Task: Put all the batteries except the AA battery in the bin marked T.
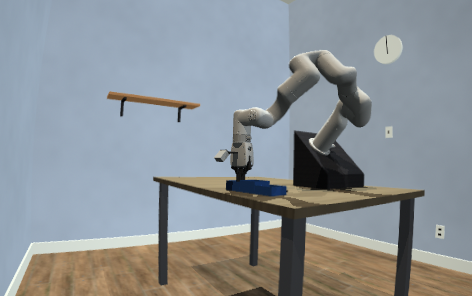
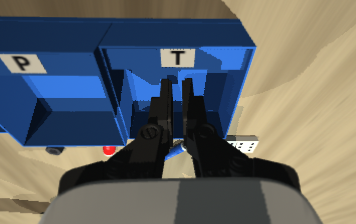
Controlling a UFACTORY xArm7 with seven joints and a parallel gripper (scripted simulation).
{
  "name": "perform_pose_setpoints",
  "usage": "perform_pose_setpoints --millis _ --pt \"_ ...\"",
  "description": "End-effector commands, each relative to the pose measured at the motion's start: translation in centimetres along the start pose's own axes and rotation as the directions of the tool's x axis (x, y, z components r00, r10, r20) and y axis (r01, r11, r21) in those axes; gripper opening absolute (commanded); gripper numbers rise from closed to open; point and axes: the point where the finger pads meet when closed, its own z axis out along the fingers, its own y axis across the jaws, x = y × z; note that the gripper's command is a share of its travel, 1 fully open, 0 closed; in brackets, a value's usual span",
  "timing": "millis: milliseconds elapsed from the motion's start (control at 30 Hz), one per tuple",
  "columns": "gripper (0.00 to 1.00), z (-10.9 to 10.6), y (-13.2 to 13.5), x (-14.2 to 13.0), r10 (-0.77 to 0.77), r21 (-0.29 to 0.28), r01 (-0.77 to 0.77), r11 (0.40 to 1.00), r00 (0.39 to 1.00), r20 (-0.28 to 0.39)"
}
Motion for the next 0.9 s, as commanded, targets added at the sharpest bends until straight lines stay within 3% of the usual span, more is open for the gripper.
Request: perform_pose_setpoints --millis 0,367,633,767,867 --pt "0.07 -0.7 0.1 0.1 0.0 -0.003 0.0 1.0 1.0 -0.004" --pt "0.07 -1.9 0.1 0.1 0.0 -0.003 0.0 1.0 1.0 -0.004" --pt "0.07 -5.1 0.1 0.1 0.0 -0.003 0.0 1.0 1.0 -0.004" --pt "0.07 -5.1 0.1 0.1 0.0 -0.003 0.0 1.0 1.0 -0.004" --pt "0.07 -5.1 -1.4 0.1 0.0 -0.003 0.0 1.0 1.0 -0.004"
